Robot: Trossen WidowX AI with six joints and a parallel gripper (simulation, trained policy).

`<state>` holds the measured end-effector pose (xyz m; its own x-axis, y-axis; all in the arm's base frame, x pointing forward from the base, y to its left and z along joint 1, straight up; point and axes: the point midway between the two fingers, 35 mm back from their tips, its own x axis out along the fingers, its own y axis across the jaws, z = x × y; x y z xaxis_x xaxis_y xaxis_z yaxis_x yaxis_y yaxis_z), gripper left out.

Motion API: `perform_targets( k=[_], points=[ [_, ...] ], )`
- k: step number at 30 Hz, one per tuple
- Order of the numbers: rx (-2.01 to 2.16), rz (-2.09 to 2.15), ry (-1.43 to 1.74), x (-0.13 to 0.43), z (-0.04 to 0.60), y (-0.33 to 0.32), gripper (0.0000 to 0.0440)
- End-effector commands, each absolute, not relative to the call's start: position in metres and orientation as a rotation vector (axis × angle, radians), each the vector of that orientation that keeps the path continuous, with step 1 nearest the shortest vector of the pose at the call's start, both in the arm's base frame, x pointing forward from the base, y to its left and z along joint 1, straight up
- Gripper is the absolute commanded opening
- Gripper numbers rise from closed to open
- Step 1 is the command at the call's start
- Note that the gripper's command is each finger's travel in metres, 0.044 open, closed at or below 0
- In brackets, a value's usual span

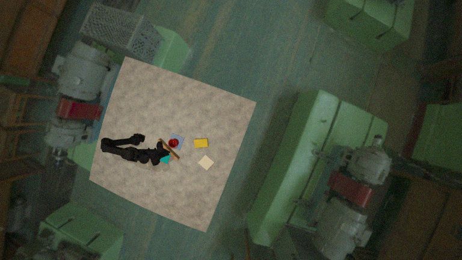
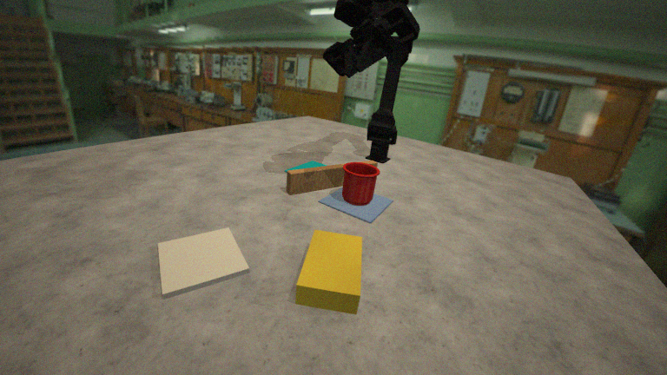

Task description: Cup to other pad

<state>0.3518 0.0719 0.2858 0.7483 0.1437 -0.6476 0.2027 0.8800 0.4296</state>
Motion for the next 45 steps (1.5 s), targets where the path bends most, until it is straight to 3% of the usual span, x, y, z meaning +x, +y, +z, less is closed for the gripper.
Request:
perform_targets(
  k=[1, 45],
  points=[
    [0.539, -0.056, 0.778, 0.352, 0.283, 0.076, 0.0104],
    [0.56, -0.508, 1.366, 0.325, 0.189, 0.073, 0.0123]
  ],
)
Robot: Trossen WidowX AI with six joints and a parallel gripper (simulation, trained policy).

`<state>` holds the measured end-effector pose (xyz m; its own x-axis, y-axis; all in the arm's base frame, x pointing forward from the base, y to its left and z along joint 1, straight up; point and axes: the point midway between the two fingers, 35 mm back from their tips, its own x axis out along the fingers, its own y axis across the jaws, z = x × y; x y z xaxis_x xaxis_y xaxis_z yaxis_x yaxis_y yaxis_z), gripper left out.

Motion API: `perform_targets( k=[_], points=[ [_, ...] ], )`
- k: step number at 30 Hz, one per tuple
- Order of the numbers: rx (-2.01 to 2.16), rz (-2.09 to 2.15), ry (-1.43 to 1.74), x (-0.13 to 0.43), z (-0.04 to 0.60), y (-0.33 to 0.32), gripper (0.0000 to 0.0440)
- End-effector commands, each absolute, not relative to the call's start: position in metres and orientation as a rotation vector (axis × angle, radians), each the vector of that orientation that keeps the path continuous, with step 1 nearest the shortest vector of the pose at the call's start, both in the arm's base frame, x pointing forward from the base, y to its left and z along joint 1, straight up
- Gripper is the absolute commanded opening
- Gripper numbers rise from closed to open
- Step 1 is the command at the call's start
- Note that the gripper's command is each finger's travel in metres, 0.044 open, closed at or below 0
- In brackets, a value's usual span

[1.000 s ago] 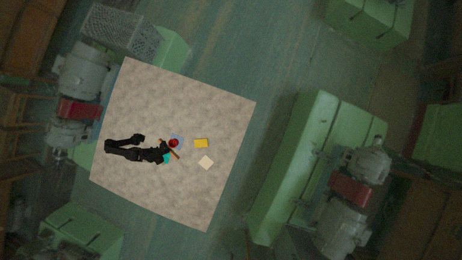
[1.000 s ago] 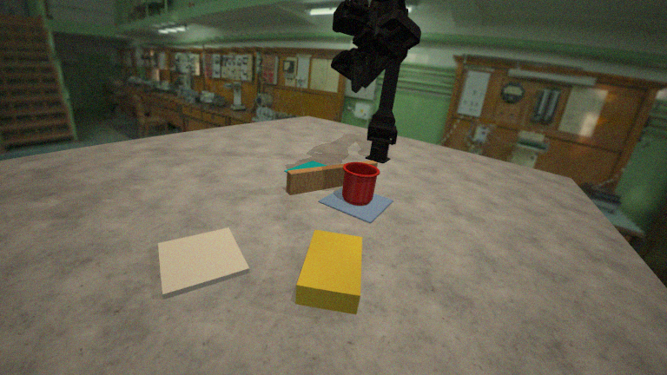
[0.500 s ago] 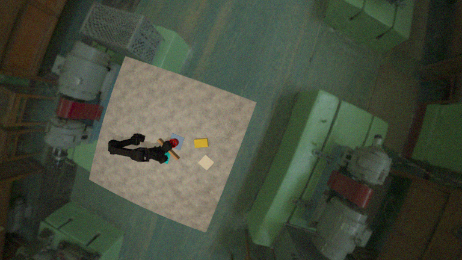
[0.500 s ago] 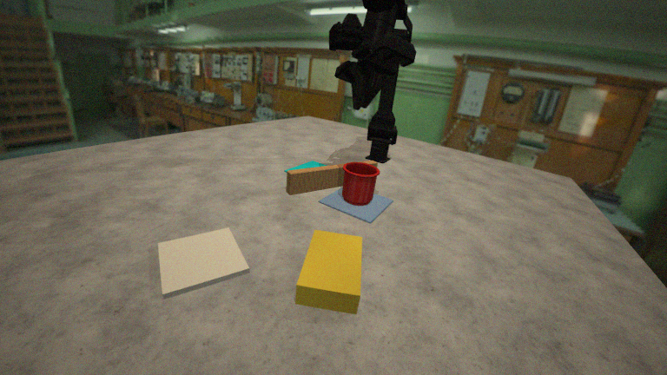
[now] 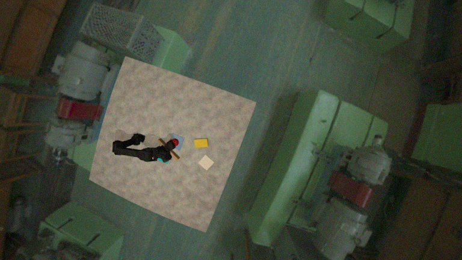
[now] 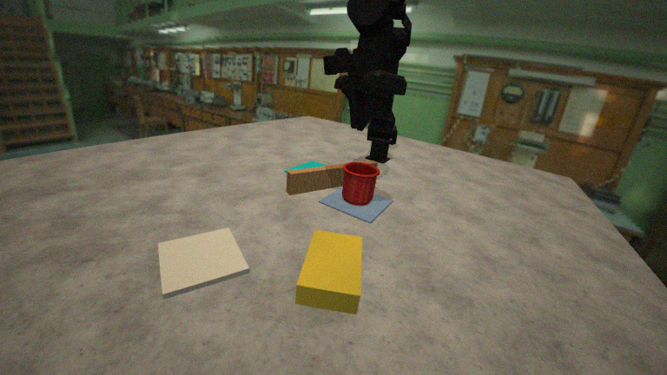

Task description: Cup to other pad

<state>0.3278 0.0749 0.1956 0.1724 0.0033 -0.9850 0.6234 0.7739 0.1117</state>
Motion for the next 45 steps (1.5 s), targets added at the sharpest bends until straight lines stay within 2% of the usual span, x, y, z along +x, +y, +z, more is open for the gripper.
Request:
perform_targets(
  k=[1, 20, 33, 34, 40, 45],
  points=[
    [0.555, -0.518, 1.378, 0.324, 0.186, 0.072, 0.0124],
    [0.488, -0.653, 1.499, 0.311, 0.123, 0.066, 0.0151],
    [0.428, -0.647, 1.555, 0.303, 0.07, 0.067, 0.0155],
    [0.423, -0.64, 1.558, 0.302, 0.067, 0.068, 0.0151],
    [0.384, -0.603, 1.564, 0.301, 0.057, 0.066, 0.0023],
    [0.386, -0.593, 1.554, 0.3, 0.062, 0.064, 0.0009]
  ],
)
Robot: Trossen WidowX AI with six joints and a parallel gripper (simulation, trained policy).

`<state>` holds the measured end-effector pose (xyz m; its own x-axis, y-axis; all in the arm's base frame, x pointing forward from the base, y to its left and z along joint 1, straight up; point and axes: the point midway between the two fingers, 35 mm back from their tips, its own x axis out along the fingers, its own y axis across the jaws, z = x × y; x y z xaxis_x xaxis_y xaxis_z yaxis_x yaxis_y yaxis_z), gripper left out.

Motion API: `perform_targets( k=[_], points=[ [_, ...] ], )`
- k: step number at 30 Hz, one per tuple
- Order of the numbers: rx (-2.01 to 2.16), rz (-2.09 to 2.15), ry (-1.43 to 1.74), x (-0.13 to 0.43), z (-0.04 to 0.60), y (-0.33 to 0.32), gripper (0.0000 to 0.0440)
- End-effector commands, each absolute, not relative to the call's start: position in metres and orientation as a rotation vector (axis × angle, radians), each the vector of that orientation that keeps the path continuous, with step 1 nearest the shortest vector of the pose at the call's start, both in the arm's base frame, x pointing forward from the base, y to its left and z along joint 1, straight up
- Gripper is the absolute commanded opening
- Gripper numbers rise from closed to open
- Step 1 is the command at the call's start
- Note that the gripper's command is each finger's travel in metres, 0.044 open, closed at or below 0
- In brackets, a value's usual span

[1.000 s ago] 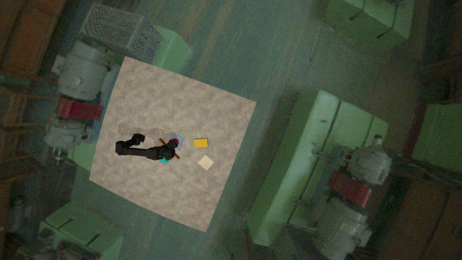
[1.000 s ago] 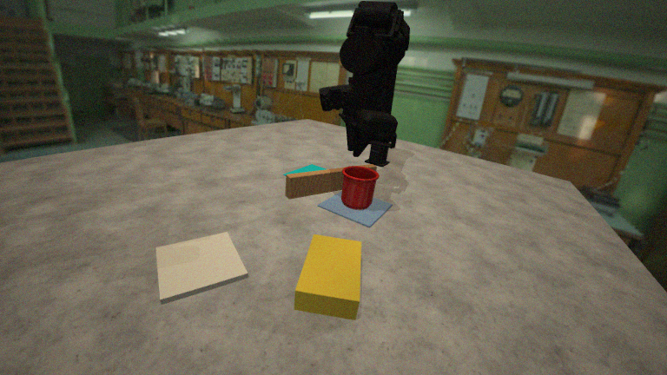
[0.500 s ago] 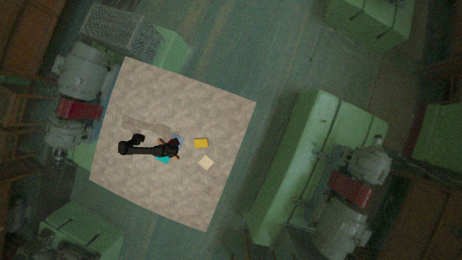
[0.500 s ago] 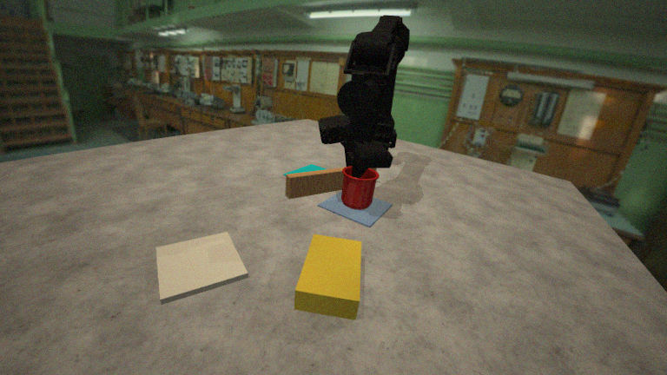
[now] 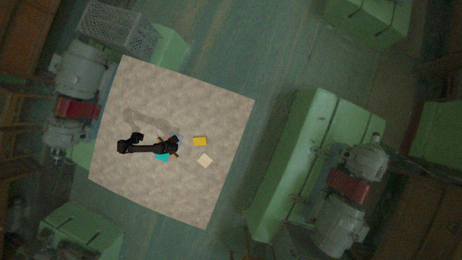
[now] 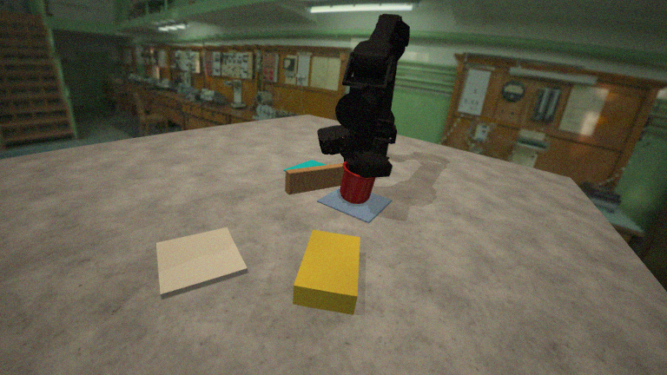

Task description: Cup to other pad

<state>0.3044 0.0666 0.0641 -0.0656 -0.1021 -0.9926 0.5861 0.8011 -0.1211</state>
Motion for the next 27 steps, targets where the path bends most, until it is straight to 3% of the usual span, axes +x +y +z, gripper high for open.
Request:
perform_targets(
  k=[1, 27],
  points=[
    [0.39, -0.593, 1.551, 0.301, 0.064, 0.064, 0.001],
    [0.583, -0.672, 1.437, 0.298, 0.13, 0.035, 0.0]
  ],
)
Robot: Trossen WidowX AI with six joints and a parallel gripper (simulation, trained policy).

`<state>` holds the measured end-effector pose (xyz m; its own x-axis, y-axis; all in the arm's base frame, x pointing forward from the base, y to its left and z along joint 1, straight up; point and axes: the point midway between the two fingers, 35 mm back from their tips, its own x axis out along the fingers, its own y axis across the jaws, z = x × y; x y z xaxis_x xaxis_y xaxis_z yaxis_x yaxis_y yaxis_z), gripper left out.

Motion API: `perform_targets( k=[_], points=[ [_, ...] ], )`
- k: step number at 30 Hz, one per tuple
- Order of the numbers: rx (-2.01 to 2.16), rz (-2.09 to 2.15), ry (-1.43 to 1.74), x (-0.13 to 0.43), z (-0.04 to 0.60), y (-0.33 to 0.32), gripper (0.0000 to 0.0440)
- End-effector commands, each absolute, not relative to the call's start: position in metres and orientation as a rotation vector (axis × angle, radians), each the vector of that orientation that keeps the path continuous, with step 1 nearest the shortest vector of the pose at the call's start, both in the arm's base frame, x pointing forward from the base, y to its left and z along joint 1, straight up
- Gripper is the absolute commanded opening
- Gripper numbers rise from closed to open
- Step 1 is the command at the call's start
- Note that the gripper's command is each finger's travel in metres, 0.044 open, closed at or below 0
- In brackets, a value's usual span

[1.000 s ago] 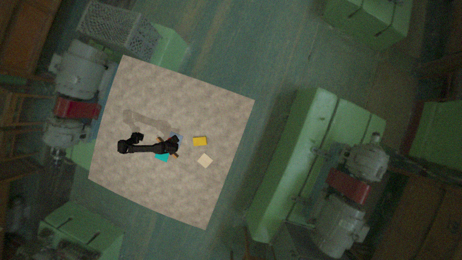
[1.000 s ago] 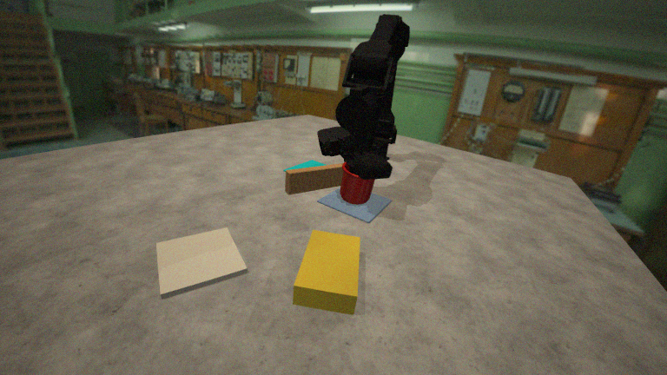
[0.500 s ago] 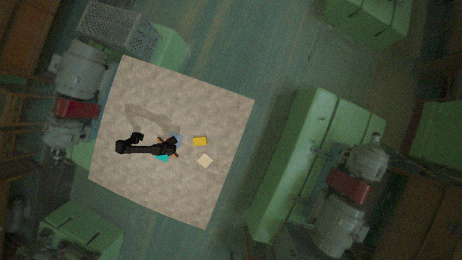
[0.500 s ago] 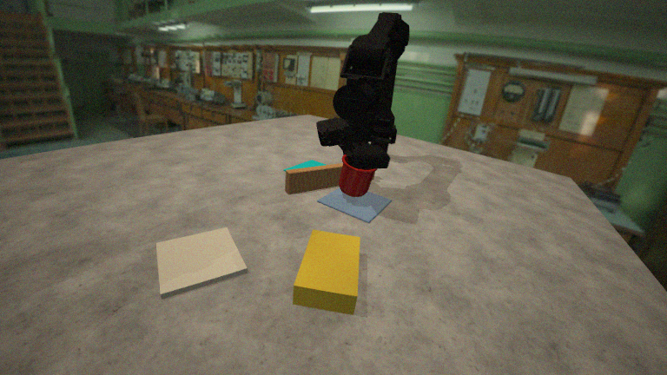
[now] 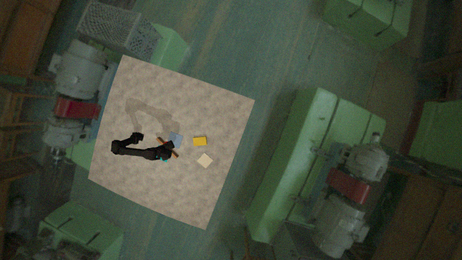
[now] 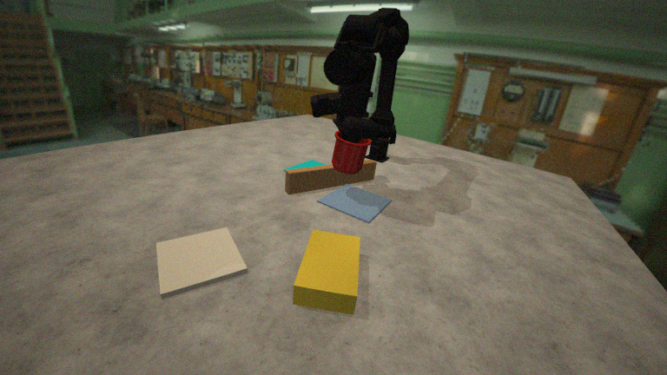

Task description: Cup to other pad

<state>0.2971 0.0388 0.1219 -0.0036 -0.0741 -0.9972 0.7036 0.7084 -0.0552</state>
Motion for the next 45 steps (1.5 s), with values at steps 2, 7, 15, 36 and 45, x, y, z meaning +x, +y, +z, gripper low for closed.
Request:
perform_targets(
  k=[2, 7, 15, 36, 45],
  points=[
    [0.601, -0.679, 1.423, 0.299, 0.134, 0.031, 0.0],
    [0.643, -0.696, 1.384, 0.302, 0.141, 0.018, 0.0],
    [0.697, -0.723, 1.326, 0.304, 0.146, -0.003, 0.0],
    [0.781, -0.799, 1.23, 0.292, 0.125, -0.052, 0.0],
    [0.803, -0.828, 1.212, 0.281, 0.107, -0.065, 0.0]
  ],
)
